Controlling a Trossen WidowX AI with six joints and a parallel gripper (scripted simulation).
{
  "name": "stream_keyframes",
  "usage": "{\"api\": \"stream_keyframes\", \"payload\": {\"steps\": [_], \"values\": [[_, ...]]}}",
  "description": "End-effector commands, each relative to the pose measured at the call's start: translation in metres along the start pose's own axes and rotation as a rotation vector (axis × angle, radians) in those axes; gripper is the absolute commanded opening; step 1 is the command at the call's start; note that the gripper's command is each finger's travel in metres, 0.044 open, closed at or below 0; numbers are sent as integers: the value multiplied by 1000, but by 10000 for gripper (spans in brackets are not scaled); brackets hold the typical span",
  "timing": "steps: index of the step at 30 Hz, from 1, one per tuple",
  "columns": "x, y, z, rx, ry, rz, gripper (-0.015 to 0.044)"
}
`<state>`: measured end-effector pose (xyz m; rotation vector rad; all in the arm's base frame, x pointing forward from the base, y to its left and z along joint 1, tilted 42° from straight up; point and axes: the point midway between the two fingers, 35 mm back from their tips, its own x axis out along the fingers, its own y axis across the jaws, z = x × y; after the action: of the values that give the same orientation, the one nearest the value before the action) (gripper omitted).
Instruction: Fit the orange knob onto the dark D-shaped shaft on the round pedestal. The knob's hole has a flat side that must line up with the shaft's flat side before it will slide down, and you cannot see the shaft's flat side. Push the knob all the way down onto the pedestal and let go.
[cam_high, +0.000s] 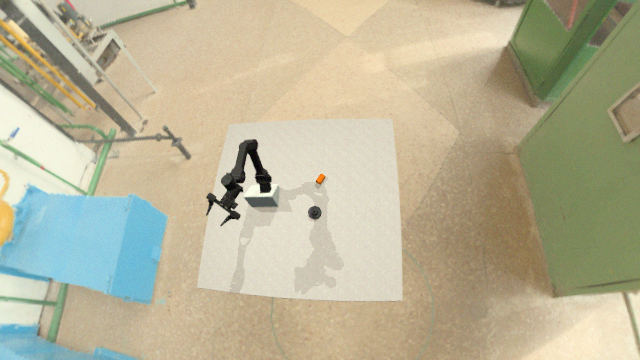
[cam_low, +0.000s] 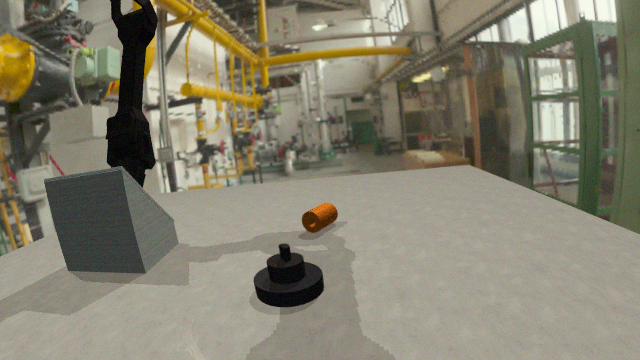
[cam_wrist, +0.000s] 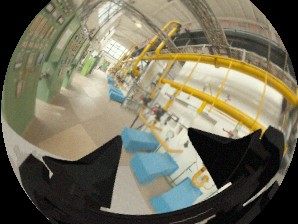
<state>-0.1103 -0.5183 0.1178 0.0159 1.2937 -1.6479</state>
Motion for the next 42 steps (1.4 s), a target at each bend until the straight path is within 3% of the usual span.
{"api": "stream_keyframes", "payload": {"steps": [1,11,21,32,42], "values": [[-2,3,2,1,-4,5,426],[-82,139,75,182,-99,347,440],[-201,268,90,302,-3,720,440],[-355,371,44,445,373,980,440],[-484,412,-45,498,801,947,440]]}}
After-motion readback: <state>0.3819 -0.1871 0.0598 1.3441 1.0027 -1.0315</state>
